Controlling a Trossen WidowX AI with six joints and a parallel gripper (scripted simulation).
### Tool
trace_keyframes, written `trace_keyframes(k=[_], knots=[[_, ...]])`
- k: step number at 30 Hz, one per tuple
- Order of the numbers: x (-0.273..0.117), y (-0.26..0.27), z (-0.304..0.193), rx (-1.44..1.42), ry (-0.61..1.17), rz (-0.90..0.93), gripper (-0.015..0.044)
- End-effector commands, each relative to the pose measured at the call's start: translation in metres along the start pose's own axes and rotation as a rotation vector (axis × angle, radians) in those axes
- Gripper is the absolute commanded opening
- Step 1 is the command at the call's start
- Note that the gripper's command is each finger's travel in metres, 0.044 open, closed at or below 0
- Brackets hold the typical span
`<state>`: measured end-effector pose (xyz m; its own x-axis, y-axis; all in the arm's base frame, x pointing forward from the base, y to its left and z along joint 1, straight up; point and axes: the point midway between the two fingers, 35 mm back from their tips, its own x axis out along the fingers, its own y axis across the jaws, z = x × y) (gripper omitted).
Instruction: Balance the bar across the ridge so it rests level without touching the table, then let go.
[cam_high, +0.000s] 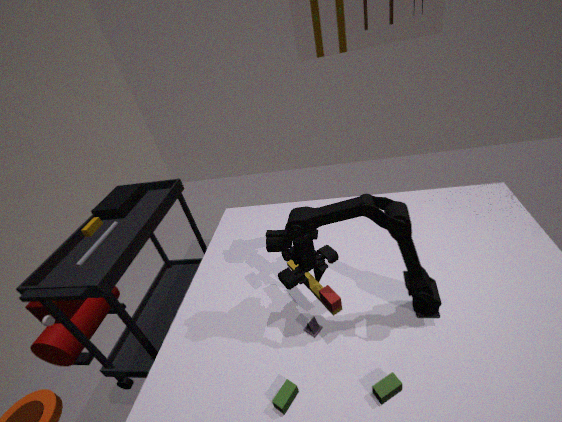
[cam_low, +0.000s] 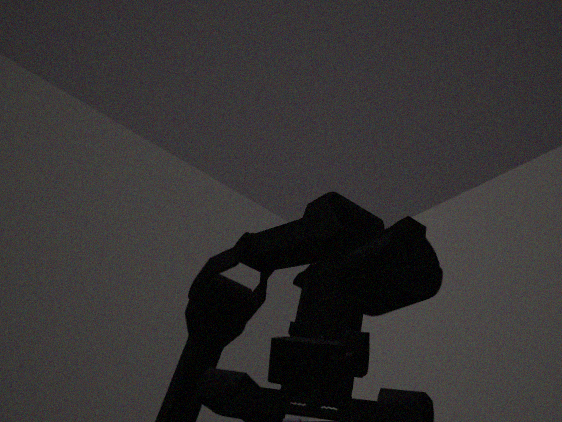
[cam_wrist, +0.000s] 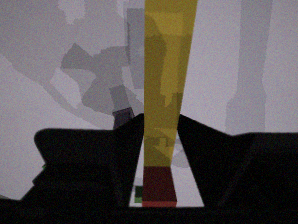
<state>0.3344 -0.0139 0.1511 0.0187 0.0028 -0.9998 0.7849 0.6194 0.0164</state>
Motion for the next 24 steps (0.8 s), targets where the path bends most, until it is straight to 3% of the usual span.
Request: trace_keyframes(k=[1, 24], knots=[[-0.003, 0.016, -0.006, -0.084, -0.009, 0.006, 0.0], [0.003, 0.068, -0.032, -0.311, -0.008, 0.009, 0.0]])
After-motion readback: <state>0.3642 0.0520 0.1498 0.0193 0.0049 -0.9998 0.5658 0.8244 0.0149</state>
